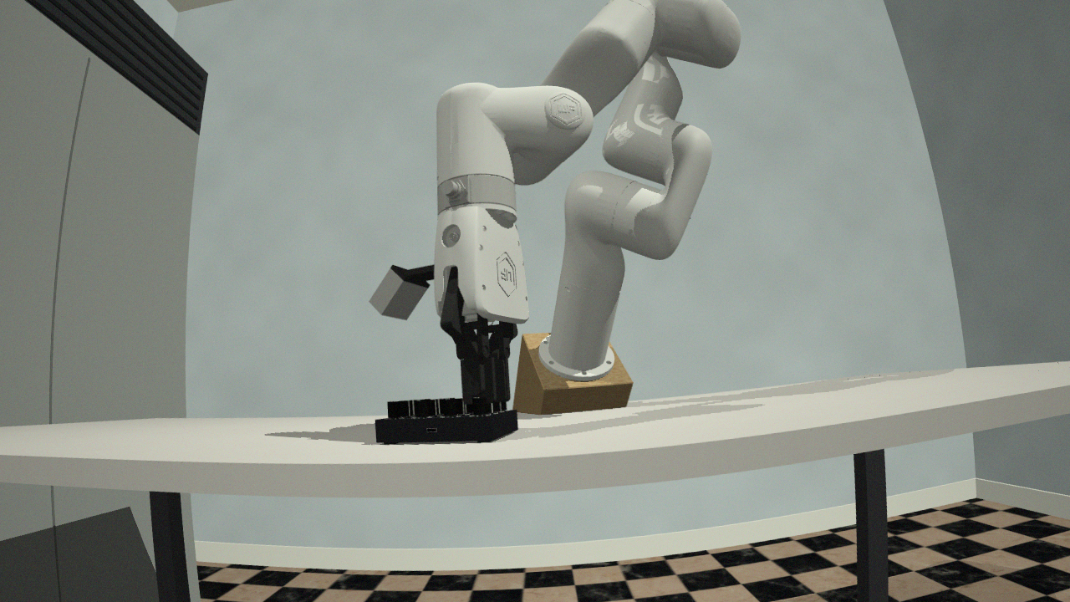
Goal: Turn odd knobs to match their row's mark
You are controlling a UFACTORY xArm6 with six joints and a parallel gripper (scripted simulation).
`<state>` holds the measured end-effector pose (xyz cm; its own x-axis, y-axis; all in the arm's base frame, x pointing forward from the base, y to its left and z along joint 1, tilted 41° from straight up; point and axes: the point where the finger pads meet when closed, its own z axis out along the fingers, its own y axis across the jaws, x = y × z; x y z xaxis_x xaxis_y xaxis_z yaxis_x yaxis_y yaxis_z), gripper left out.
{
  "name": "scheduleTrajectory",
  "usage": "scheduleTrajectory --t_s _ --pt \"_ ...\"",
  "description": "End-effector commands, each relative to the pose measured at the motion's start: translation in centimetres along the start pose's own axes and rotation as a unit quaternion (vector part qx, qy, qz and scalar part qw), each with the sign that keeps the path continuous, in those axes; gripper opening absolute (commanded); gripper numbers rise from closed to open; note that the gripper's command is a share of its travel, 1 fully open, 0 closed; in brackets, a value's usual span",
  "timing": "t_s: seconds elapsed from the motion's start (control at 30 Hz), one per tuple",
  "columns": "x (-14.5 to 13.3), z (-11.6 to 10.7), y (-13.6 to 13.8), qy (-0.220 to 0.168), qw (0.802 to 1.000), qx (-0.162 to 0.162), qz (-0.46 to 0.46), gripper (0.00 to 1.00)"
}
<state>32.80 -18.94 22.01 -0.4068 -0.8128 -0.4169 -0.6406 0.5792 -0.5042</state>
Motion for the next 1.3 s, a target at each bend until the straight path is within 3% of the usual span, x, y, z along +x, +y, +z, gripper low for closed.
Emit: scheduleTrajectory --t_s 0.0,0.4,0.97,1.1,1.27 --pt "0.0 -0.6 -0.1 0.0 1.0 0.001 -0.001 0.19" --pt "0.0 -3.3 -0.1 0.0 1.0 0.001 -0.001 0.19" --pt "0.0 -3.4 -0.1 0.0 1.0 0.001 0.001 0.19" --pt "0.0 -3.4 -0.1 0.0 1.0 0.001 0.013 0.19" --pt "0.1 -3.7 0.3 0.0 0.995 0.001 0.1 0.19"
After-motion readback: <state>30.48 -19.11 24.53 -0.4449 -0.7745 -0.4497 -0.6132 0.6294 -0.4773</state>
